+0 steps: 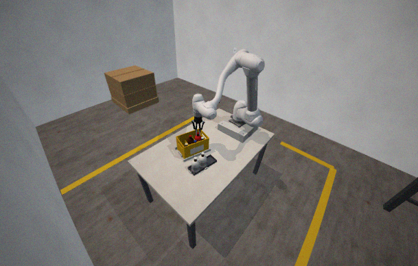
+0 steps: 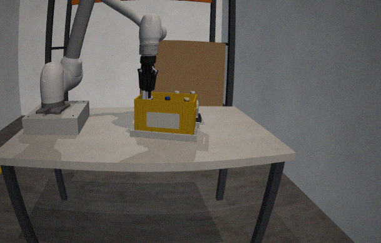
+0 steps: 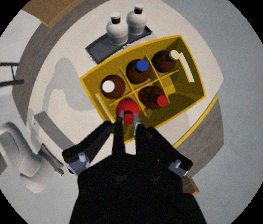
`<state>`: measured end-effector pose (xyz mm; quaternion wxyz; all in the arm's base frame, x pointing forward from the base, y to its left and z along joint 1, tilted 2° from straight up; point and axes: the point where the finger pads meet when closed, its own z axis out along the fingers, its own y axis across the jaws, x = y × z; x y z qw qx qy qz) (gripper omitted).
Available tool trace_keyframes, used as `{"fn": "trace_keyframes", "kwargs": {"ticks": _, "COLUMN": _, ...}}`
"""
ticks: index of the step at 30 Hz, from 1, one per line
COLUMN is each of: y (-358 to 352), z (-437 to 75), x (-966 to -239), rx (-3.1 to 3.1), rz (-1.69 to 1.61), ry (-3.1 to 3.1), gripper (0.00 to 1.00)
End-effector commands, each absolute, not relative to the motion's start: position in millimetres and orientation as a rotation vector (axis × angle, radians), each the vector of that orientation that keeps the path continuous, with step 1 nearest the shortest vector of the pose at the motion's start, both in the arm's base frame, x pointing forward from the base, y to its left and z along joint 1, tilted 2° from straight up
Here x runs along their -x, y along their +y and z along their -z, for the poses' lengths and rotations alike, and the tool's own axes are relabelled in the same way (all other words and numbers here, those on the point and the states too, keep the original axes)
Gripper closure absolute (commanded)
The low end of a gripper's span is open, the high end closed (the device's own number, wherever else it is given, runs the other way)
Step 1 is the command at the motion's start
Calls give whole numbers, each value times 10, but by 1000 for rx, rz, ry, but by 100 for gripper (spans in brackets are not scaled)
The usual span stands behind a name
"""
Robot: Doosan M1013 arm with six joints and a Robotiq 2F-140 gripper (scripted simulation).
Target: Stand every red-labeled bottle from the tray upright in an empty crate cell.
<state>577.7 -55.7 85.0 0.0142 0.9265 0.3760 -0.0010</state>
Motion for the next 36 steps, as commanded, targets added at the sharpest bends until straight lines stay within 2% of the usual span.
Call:
{"fn": "trace_keyframes", "kwargs": {"ticks": 1, "y": -557, "z": -851, "x": -5777, "rx": -2885, "rz": 3, "ry": 1171, "gripper": 100}}
{"fn": "trace_keyframes", "kwargs": {"ticks": 15, "y": -557, "z": -851, "x": -5777, "rx": -2885, "rz": 3, "ry": 1171, "gripper": 100}}
{"fn": "trace_keyframes", "kwargs": {"ticks": 16, "y": -557, "z": -851, "x": -5777, "rx": -2885, "rz": 3, "ry": 1171, "gripper": 62}}
{"fn": "trace_keyframes", "kwargs": {"ticks": 36, "y": -557, "z": -851, "x": -5777, "rx": -2885, "rz": 3, "ry": 1171, "gripper": 62}}
